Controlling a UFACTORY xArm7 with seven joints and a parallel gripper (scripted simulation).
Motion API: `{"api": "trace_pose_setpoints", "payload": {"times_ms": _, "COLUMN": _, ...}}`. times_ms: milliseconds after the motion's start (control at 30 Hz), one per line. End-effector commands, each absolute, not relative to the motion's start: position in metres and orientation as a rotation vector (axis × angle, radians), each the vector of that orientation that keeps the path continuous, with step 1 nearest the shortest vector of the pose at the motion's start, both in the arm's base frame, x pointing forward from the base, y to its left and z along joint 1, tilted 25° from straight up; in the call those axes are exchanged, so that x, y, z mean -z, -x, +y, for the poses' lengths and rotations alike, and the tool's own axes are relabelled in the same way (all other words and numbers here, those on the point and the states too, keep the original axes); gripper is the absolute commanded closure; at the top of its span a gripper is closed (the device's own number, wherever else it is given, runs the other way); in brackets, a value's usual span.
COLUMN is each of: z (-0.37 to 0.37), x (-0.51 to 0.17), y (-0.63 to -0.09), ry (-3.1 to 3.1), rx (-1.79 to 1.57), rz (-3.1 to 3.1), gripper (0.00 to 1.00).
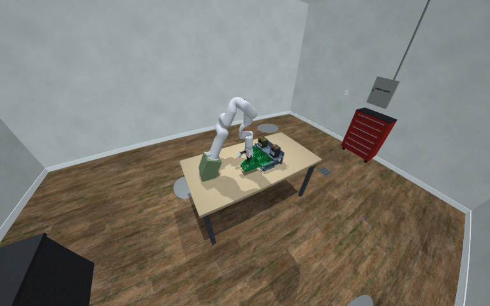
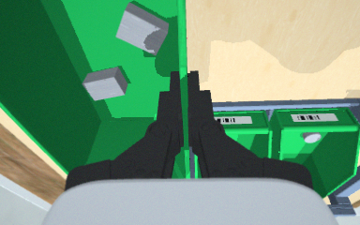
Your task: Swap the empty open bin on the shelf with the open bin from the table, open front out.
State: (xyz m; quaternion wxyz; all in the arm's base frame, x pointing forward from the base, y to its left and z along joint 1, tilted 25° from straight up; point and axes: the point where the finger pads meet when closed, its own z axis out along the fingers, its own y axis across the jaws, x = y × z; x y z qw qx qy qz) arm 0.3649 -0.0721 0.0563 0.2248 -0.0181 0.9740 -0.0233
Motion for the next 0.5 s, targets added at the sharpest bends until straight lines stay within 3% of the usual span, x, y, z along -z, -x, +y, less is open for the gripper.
{"api": "trace_pose_setpoints", "payload": {"times_ms": 0, "z": -0.072, "x": -0.063, "y": -0.363, "ry": 0.054, "rx": 0.041, "rz": 2.713, "gripper": 1.00}}
{"api": "trace_pose_setpoints", "payload": {"times_ms": 467, "z": -0.072, "x": -0.077, "y": -0.357, "ry": 0.054, "rx": 0.040, "rz": 2.713, "gripper": 1.00}}
